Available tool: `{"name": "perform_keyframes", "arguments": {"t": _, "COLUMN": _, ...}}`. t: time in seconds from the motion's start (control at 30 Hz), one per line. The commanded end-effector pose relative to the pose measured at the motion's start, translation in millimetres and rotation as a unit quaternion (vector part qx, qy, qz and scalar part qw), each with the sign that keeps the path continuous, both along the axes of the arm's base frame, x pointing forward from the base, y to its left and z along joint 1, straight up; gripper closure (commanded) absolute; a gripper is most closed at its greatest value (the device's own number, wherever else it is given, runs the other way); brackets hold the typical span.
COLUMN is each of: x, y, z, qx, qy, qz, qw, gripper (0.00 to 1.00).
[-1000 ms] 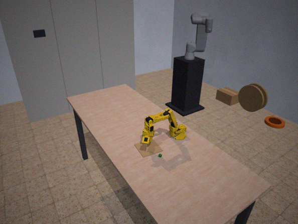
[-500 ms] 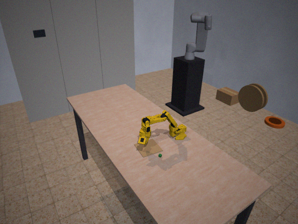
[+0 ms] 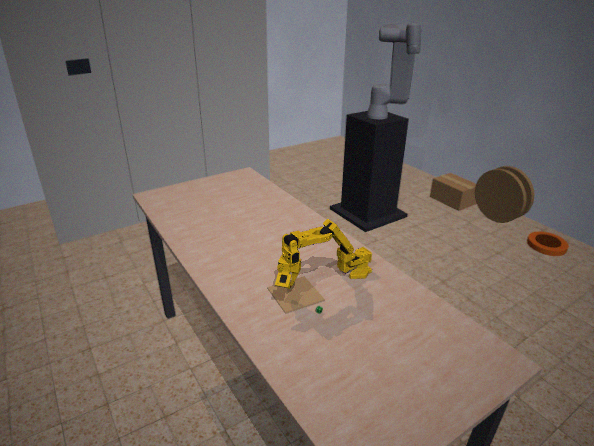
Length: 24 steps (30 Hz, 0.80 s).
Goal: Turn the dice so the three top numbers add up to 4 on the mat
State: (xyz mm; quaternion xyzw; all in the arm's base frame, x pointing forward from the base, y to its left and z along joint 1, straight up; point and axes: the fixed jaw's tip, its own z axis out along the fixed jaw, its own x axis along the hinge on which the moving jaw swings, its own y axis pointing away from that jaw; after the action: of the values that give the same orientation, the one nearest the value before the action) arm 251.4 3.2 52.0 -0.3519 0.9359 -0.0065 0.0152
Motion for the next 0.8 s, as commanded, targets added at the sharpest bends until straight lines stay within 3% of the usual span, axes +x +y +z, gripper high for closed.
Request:
{"name": "perform_keyframes", "arguments": {"t": 0.0, "x": 4.7, "y": -1.4, "z": 7.9, "qx": 0.000, "qy": -0.020, "qz": 0.002, "qw": 1.000, "gripper": 1.00}}
{"name": "perform_keyframes", "arguments": {"t": 0.77, "x": 4.8, "y": -1.4, "z": 4.5, "qx": 0.000, "qy": -0.015, "qz": 0.002, "qw": 1.000, "gripper": 1.00}}
